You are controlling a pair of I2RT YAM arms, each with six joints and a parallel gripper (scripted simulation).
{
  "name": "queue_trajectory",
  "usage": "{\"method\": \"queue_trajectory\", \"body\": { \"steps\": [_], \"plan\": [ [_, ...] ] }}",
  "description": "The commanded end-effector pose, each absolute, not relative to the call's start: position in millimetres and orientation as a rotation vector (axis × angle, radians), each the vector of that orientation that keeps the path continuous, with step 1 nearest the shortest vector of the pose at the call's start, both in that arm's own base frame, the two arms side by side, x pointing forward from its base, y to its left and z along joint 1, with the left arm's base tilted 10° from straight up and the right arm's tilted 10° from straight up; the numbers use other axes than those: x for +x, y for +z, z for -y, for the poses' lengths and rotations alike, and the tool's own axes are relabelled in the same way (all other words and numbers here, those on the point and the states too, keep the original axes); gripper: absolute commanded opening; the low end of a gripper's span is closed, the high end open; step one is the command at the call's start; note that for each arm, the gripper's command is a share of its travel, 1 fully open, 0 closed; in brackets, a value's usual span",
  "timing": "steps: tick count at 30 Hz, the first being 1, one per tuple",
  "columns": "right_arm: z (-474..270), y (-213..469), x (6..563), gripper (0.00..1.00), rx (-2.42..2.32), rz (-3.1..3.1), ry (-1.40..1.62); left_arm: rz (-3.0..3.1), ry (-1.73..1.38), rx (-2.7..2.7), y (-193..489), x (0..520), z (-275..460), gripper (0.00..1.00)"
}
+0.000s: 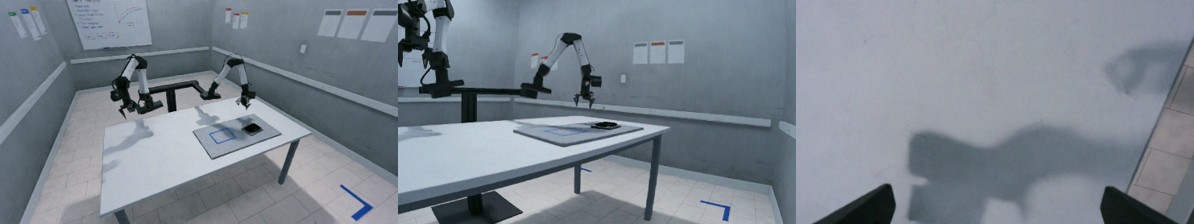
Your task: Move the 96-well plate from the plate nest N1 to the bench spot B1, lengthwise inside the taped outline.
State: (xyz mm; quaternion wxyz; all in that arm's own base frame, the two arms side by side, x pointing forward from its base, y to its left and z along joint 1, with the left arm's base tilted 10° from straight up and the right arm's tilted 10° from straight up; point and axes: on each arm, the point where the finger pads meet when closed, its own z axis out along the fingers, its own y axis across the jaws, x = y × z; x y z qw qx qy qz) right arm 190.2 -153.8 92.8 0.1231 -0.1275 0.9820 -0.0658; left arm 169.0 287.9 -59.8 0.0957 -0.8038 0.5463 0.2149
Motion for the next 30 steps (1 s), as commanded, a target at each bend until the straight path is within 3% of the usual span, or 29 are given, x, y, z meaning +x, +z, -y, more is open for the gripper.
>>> {"method": "queue_trajectory", "body": {
  "steps": [1, 19, 30],
  "plan": [
    [154.2, 96.0, 192.7, 1.00, -0.381, -2.852, -0.204, -1.606, 0.631, -2.370, -55.4, 172.9, -291.0, 1.00],
    [156.4, 96.7, 194.5, 1.00, -0.371, -2.846, -0.218, -1.603, 0.615, -2.371, -55.9, 174.9, -290.8, 1.00],
    [154.5, 99.9, 270.0, 1.00, -0.417, -2.697, -0.340, -1.658, 0.175, -2.350, -74.6, 261.0, -283.4, 1.00]
  ]
}}
